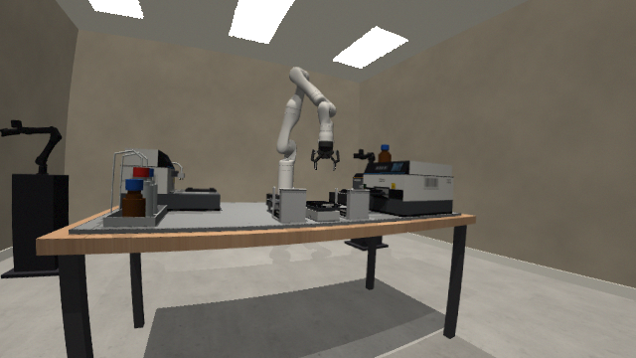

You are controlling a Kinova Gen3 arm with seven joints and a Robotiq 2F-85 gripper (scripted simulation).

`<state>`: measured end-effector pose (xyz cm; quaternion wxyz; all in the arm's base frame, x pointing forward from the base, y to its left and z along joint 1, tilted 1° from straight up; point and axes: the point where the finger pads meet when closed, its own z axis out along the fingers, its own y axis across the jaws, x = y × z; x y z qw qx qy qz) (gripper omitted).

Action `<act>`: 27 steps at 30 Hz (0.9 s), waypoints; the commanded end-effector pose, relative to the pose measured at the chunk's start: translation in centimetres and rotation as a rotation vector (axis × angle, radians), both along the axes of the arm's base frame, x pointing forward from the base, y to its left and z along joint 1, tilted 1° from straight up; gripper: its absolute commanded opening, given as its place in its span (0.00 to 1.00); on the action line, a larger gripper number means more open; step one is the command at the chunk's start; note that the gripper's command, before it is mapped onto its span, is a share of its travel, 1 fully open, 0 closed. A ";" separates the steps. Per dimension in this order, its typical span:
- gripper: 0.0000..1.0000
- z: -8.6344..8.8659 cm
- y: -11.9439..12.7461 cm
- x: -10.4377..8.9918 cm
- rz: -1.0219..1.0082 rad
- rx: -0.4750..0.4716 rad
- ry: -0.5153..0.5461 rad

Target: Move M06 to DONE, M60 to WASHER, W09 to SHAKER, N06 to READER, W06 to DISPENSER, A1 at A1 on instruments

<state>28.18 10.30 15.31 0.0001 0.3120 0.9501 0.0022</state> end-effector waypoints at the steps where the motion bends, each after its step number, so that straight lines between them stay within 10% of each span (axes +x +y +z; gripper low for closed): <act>1: 1.00 0.0 -0.8 0.7 0.006 0.006 0.003; 27: 1.00 0.0 -7.1 5.1 0.115 0.006 0.002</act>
